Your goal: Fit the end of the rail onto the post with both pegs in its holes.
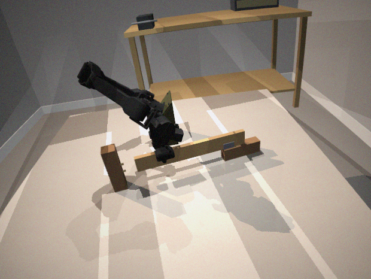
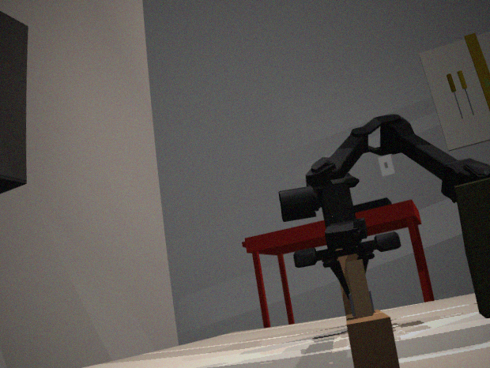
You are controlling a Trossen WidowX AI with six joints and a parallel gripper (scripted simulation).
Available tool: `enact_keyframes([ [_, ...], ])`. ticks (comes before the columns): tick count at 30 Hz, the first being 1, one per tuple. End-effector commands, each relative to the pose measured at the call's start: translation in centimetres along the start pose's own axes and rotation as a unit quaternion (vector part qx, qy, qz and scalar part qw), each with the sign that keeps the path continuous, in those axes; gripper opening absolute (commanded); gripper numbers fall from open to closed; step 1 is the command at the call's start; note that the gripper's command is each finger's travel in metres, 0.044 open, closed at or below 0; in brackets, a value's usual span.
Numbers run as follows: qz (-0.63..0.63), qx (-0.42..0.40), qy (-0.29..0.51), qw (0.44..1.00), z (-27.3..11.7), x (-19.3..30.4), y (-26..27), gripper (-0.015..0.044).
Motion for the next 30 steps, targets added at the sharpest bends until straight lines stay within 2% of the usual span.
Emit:
enact_keyframes([
  [1, -0.001, 0.002, -0.001, 1.0, -0.19, -0.08, 0.02, 0.0],
  [30, -0.001, 0.002, -0.001, 1.0, -0.06, 0.54, -0.07, 0.0],
])
Point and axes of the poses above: the point midway between the two fingers, 35 mm back from their tips, its own z axis out along the fingers, its own y axis across the jaws, x = y × z, the point moved 10 cm from there along -z, back along the fingers, and after that the axes turned 12 degrees about z, right-handed, at the moved point
